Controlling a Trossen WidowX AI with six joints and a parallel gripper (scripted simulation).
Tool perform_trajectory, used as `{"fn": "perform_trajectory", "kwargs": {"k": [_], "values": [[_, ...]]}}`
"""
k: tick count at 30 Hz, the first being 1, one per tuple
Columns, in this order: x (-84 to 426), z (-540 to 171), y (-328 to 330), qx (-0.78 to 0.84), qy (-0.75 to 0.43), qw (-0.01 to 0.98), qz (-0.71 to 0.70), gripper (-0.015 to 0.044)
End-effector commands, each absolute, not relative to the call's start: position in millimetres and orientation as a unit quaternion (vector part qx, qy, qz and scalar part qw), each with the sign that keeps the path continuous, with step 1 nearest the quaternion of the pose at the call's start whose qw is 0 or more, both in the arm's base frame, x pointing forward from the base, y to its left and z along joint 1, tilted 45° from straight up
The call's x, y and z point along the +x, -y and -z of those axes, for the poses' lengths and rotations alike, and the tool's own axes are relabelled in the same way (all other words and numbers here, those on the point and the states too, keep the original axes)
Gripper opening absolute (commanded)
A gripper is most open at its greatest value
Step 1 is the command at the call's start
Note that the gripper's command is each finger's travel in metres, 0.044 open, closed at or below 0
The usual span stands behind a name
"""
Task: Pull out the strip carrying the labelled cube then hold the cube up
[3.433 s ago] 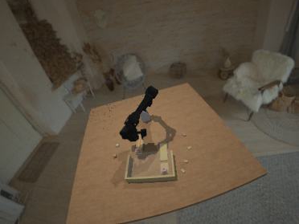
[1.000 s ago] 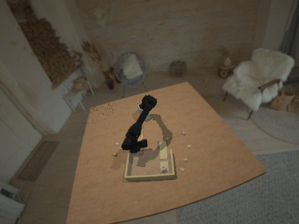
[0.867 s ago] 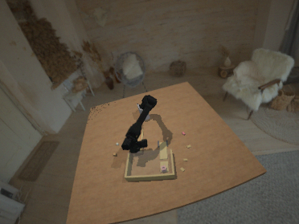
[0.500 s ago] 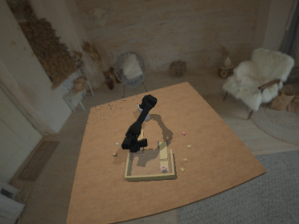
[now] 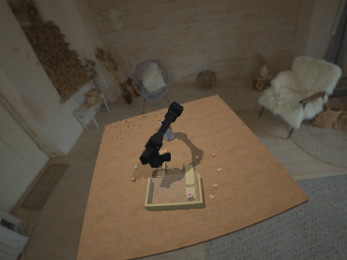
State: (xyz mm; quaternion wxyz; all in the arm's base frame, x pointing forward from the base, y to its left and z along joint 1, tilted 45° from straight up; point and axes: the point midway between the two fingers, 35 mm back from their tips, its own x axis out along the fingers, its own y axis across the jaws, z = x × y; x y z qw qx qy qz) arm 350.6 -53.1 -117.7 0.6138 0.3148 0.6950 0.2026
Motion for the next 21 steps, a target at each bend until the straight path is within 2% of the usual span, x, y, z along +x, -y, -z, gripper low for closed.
{"fn": "perform_trajectory", "kwargs": {"k": [1, 21], "values": [[336.5, 111.0, 53.7, 0.314, -0.698, 0.61, -0.205, 0.0], [287.9, 98.4, 44.0, 0.315, -0.699, 0.608, -0.204, 0.0]]}}
